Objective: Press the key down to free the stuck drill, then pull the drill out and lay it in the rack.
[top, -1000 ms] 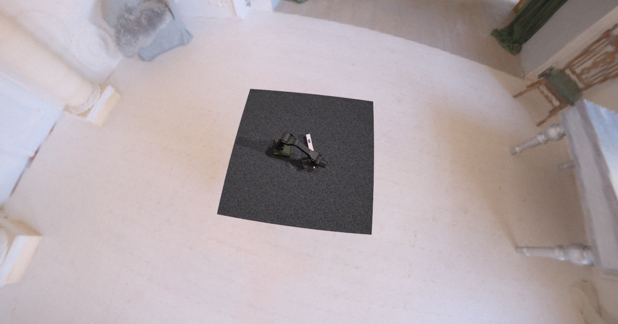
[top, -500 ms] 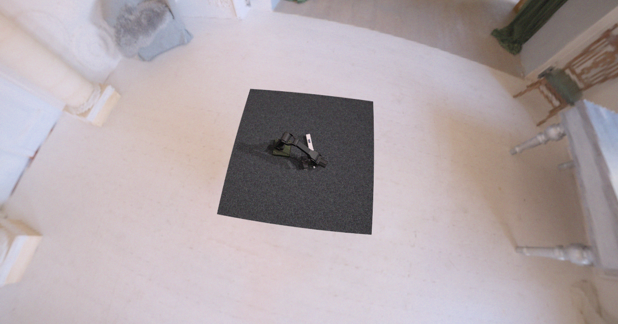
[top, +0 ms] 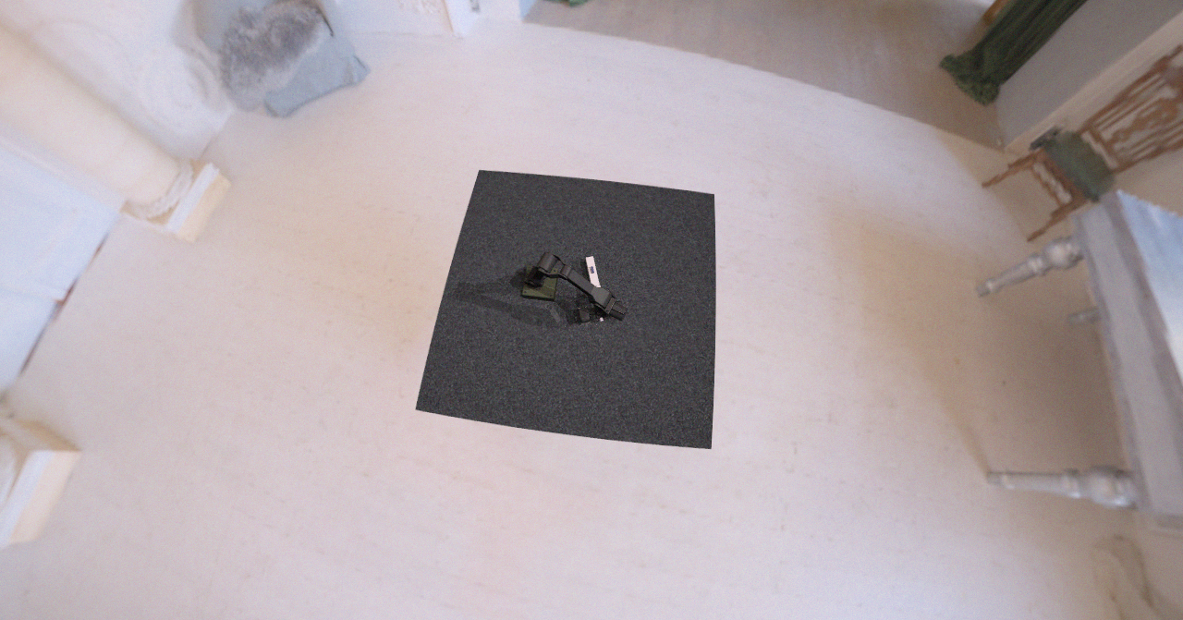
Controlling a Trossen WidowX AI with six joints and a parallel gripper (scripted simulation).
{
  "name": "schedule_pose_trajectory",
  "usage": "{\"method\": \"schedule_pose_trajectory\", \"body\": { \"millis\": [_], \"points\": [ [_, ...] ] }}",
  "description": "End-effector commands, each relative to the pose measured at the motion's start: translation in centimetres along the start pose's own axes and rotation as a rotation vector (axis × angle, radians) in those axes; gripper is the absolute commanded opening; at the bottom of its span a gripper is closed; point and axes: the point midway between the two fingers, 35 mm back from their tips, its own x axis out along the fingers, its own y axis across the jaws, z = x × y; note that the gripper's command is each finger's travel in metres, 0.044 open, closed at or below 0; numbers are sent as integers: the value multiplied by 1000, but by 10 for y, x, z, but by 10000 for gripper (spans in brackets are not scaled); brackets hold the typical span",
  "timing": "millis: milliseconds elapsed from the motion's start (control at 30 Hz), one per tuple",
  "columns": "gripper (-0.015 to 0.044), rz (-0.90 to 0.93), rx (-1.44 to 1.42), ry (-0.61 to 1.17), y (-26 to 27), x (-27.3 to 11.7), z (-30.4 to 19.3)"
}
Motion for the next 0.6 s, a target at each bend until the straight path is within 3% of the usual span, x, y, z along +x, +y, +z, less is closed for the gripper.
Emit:
{"method": "schedule_pose_trajectory", "body": {
  "millis": [0, 567],
  "points": [
    [0, -5, 3, 1, -1, -3, -1],
    [0, -6, 3, 1, -2, -6, -1]
  ]
}}
